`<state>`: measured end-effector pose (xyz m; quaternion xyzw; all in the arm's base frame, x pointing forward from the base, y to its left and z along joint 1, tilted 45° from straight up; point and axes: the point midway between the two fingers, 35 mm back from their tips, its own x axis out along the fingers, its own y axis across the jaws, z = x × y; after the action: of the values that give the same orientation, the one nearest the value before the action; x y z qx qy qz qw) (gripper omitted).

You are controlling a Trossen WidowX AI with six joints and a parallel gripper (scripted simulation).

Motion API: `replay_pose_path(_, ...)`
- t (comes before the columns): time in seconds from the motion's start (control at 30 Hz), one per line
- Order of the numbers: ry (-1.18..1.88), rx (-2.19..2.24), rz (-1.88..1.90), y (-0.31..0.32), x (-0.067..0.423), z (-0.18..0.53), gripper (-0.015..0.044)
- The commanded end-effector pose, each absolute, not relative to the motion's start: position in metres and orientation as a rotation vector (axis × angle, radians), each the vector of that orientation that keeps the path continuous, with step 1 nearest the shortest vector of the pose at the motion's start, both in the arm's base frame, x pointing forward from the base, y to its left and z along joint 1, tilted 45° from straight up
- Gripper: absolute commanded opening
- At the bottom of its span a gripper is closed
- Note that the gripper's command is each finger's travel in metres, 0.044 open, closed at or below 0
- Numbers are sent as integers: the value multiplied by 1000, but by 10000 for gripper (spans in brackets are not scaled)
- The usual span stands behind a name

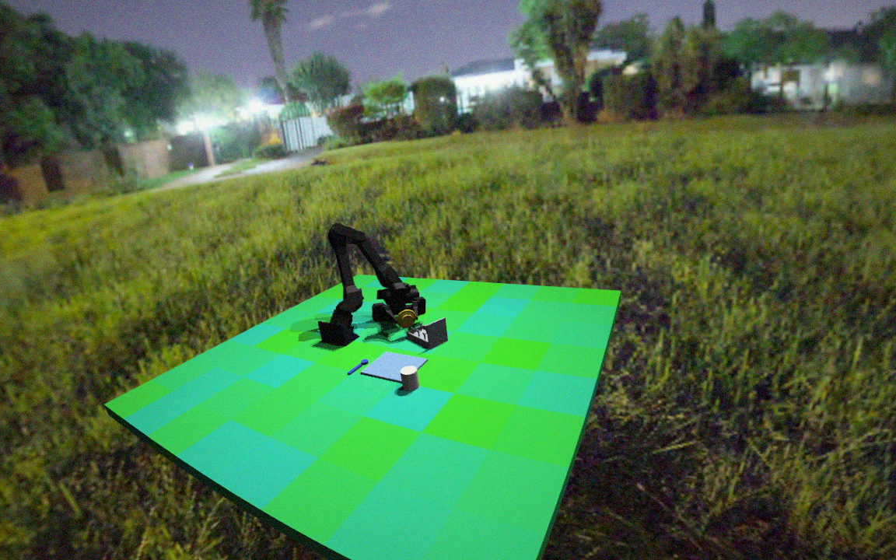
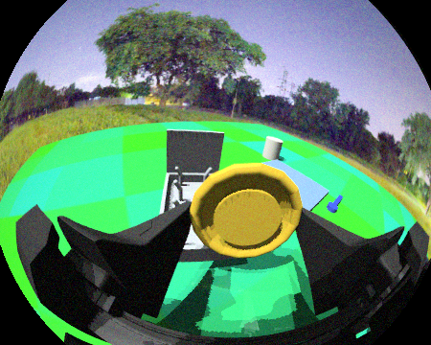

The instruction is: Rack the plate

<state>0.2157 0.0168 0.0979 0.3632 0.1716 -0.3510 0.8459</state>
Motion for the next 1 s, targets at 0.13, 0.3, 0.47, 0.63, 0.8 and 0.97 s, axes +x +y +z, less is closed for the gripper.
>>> replay_pose_path(0.13,230,773,-656,24,213,106,0)
replay_pose_path(0.3,146,786,-598,29,209,111,0)
replay_pose_path(0.47,74,803,-549,33,205,116,0)
replay_pose_path(0.63,72,804,-547,33,205,117,0)
replay_pose_path(0.8,75,804,-549,32,207,115,0)
replay_pose_path(0.97,80,803,-550,29,215,113,0)
